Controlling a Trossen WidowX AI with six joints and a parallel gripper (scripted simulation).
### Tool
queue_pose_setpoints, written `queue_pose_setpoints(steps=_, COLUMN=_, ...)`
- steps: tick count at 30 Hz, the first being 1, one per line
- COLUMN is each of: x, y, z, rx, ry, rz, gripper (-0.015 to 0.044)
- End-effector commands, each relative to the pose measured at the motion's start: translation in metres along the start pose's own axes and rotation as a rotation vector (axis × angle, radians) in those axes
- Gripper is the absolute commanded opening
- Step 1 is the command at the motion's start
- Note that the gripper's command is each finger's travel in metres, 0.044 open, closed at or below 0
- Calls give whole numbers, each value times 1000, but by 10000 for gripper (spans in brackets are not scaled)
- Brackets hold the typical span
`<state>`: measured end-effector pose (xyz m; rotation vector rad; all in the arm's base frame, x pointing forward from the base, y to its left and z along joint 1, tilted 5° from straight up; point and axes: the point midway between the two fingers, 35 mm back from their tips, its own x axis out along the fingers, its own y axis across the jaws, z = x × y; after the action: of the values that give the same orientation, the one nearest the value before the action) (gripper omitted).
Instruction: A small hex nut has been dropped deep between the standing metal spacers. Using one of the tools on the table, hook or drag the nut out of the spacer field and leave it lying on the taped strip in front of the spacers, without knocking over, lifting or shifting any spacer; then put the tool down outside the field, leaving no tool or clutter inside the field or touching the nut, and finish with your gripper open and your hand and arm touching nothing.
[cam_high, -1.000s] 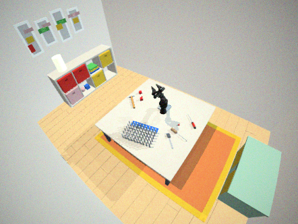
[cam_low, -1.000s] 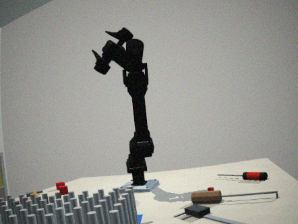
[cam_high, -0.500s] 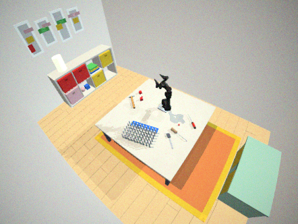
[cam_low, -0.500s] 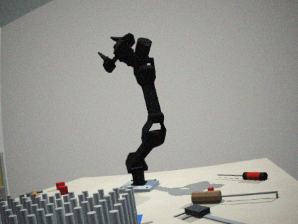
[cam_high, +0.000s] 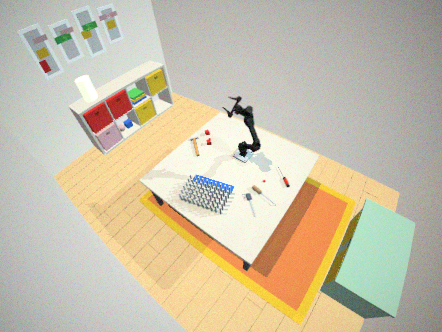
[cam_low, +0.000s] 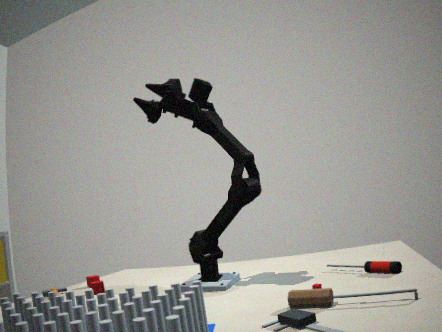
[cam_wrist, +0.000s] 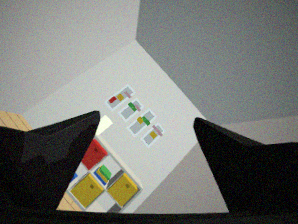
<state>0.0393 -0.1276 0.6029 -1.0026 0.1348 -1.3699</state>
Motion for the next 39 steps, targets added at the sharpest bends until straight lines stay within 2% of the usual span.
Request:
queue_pose_setpoints(steps=1, x=35, y=25, z=-43, rx=200, ry=-26, rz=138, gripper=440)
queue_pose_setpoints(steps=7, x=72, y=81, z=-76, rx=417, ry=-55, rz=326, gripper=440)
queue_pose_setpoints(steps=11, x=88, y=125, z=-83, rx=529, ry=-74, rz=444, gripper=440)
queue_pose_setpoints(steps=20, x=99, y=244, z=-85, rx=759, ry=-66, rz=731, gripper=440)
queue_pose_setpoints(steps=29, x=66, y=364, z=-68, rx=928, ry=-15, rz=1024, gripper=440)
queue_pose_setpoints(steps=39, x=-16, y=475, z=-45, rx=1034, ry=68, rz=1353, gripper=440)
